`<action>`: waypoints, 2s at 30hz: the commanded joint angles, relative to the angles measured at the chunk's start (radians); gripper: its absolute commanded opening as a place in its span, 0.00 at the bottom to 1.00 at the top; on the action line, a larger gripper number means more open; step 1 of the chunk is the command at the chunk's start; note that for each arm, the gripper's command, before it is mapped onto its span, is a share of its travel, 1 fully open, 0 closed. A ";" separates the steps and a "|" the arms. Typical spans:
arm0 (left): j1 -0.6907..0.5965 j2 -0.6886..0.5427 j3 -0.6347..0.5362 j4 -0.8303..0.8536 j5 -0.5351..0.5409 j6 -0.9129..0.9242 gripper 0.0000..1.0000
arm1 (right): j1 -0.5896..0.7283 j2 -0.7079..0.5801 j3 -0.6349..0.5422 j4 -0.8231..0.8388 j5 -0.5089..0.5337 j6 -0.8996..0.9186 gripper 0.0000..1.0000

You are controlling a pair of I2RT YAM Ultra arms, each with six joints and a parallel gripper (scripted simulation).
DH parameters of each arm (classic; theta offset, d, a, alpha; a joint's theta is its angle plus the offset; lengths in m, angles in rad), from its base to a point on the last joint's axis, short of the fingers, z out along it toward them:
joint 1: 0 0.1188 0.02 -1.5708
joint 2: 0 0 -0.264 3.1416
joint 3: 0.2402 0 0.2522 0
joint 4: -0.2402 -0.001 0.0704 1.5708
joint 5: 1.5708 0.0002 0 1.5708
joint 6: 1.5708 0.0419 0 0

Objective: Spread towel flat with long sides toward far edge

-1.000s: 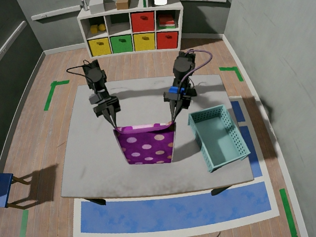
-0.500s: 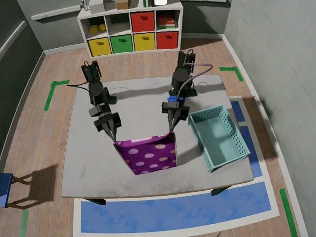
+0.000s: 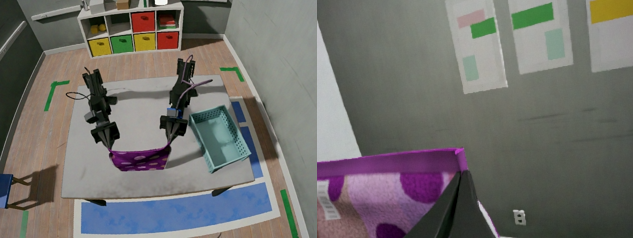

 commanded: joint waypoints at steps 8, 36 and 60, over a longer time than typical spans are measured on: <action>0.009 0.046 0.034 0.235 -0.001 0.008 0.00 | -0.006 0.009 0.041 0.135 0.002 0.002 0.00; 0.009 -0.033 -0.087 0.086 -0.001 0.007 0.00 | -0.006 -0.052 -0.075 -0.019 0.002 0.001 0.00; 0.009 -0.035 -0.086 0.084 -0.001 0.007 0.00 | -0.006 -0.056 -0.053 -0.006 0.002 0.001 0.00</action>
